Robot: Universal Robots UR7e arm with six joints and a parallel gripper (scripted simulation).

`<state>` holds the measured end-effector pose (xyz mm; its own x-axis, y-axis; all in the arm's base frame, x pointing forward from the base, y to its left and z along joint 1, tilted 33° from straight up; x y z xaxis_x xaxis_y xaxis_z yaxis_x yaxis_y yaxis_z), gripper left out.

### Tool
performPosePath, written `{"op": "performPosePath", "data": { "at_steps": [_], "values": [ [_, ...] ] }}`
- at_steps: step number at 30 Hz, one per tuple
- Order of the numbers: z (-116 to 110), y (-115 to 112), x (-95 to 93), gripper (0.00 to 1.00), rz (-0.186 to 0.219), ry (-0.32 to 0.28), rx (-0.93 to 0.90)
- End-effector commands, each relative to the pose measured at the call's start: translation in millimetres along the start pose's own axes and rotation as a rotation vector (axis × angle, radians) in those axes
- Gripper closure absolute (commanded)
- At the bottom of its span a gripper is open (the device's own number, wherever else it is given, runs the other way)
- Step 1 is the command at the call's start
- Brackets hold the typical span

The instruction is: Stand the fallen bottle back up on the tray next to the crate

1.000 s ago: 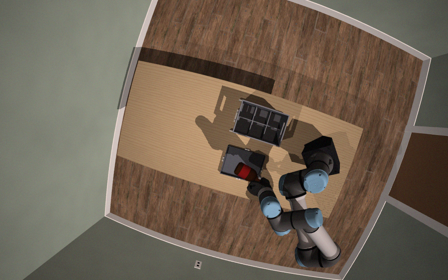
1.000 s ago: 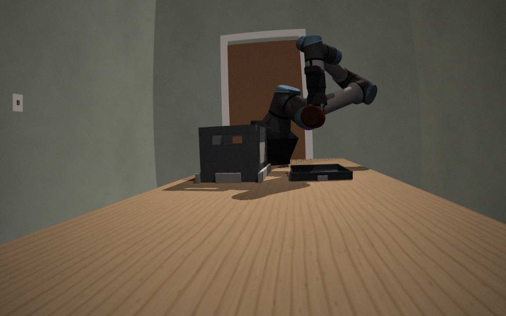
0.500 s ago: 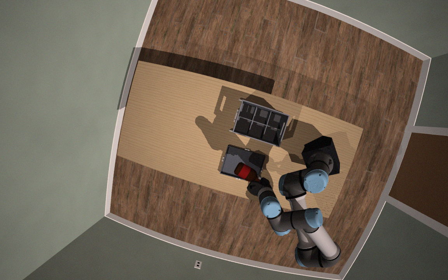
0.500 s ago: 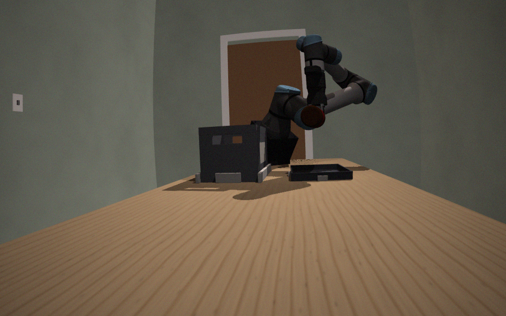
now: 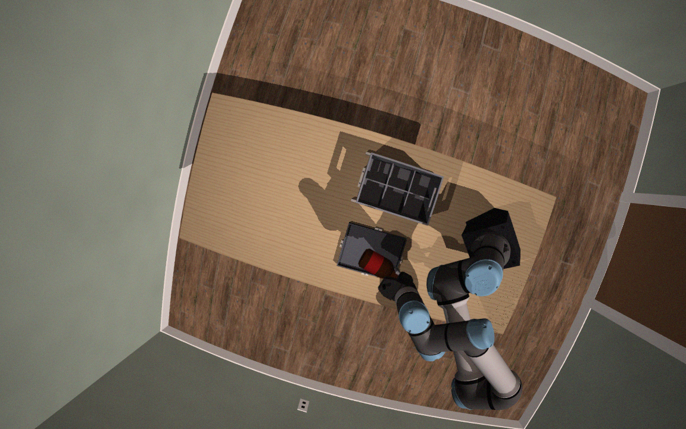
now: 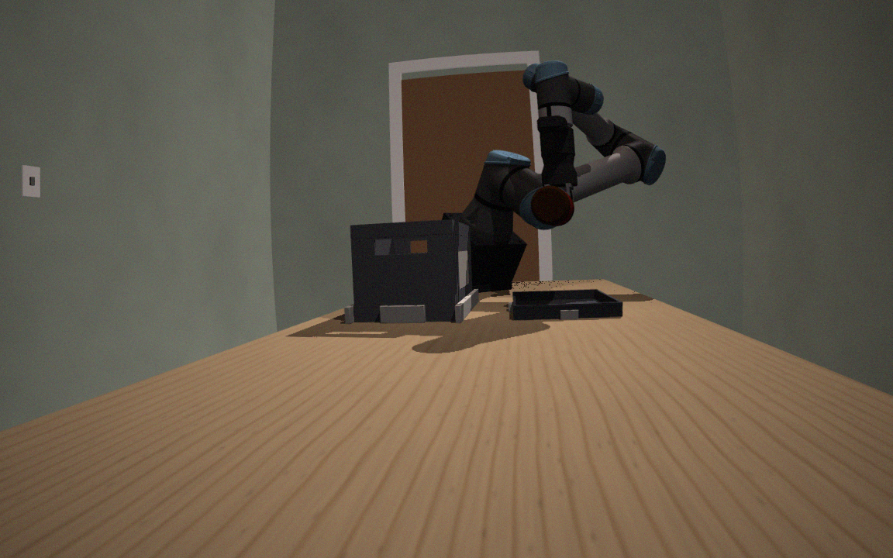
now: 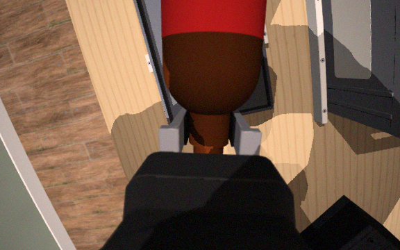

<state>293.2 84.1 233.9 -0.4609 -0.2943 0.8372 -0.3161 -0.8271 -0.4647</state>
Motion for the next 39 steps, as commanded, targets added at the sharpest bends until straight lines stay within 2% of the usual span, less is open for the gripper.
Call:
{"op": "performPosePath", "data": {
  "at_steps": [1, 20, 39],
  "values": [
    [0.2, -0.1, 0.3, 1.00, 0.000, 0.000, 0.017],
    [0.2, -0.1, 0.3, 1.00, 0.000, 0.001, 0.241],
    [0.2, -0.1, 0.3, 1.00, 0.000, 0.001, 0.256]
  ]
}}
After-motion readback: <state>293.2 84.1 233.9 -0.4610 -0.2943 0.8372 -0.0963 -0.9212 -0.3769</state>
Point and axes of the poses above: the point where the finger pads meet when closed, its own x axis back along the fingers, its own y axis across the jaws, z = x × y, the point moved 1 cm from there along x, back along the fingers, and after that the axes turned 3 degrees about -x, right-handed, at the moved point
